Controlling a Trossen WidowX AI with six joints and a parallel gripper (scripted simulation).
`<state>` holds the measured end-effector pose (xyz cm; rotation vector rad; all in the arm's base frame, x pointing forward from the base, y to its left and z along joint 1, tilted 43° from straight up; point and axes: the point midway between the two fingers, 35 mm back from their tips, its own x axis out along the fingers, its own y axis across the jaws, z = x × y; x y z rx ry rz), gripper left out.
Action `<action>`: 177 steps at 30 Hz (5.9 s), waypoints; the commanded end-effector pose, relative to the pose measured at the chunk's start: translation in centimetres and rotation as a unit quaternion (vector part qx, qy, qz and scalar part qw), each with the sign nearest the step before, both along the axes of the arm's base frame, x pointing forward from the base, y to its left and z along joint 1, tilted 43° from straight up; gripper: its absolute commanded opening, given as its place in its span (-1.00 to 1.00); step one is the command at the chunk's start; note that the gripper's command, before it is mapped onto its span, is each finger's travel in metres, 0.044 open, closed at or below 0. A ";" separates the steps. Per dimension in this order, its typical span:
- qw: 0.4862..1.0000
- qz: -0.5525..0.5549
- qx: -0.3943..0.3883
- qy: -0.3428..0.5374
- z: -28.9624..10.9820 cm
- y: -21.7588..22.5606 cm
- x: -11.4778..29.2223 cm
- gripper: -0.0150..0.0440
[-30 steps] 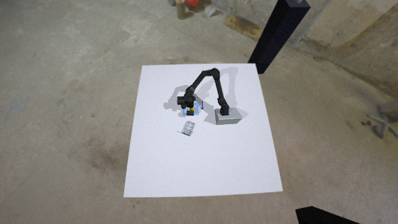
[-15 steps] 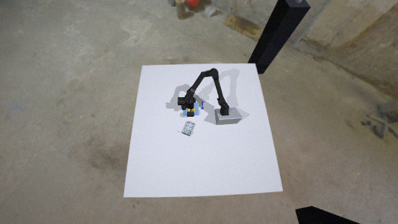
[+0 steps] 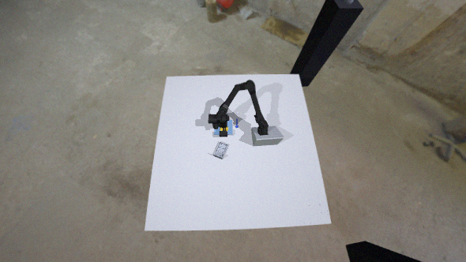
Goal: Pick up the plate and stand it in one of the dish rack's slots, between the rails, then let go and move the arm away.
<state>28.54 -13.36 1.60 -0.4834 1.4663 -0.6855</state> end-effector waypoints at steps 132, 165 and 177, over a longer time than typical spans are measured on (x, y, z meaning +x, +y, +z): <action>0.784 0.412 0.465 -0.013 -5.2 14.5 0.9 -0.49; 0.613 0.704 0.317 -0.170 -3.5 12.2 1.1 -0.49; 0.615 0.701 0.319 -0.168 -5.5 11.5 1.4 -0.49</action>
